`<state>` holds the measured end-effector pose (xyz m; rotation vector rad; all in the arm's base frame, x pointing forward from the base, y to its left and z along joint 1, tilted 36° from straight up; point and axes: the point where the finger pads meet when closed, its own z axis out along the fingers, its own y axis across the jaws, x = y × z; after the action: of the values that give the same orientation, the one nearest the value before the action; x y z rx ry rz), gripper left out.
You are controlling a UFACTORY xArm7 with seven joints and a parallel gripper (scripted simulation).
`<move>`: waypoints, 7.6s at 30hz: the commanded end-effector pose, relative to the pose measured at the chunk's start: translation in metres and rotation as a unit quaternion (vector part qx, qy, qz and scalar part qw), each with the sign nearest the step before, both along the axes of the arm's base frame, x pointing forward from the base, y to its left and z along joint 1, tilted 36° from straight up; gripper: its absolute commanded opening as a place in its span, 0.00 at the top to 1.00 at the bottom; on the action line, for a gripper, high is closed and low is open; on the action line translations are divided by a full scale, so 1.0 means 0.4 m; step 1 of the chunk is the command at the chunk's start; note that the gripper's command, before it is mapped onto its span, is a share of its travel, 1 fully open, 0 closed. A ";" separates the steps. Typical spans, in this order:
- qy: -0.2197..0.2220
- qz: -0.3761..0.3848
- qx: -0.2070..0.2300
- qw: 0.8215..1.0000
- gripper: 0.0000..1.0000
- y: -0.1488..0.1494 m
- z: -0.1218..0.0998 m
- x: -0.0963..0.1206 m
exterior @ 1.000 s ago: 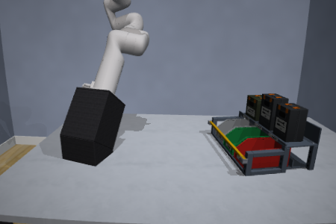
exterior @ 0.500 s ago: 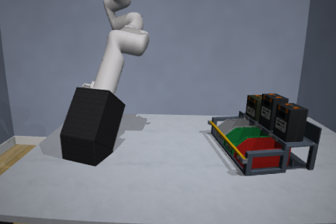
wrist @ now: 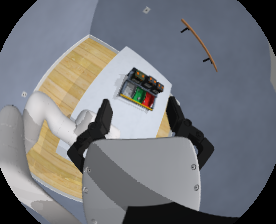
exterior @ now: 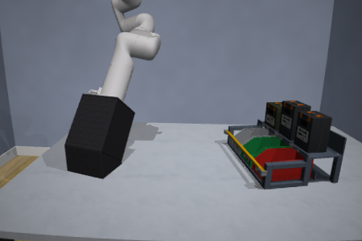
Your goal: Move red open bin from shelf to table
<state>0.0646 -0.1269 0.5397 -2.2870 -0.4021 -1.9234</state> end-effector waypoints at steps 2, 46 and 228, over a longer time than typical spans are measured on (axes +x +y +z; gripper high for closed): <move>0.000 0.000 0.000 1.000 0.00 -0.001 -0.009 0.001; 0.000 0.000 0.000 1.000 0.00 -0.002 -0.019 0.002; 0.455 -0.685 0.187 0.538 0.00 -0.002 -0.023 0.002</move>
<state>0.0664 -0.1275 0.5310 -2.8228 2.1247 -0.2696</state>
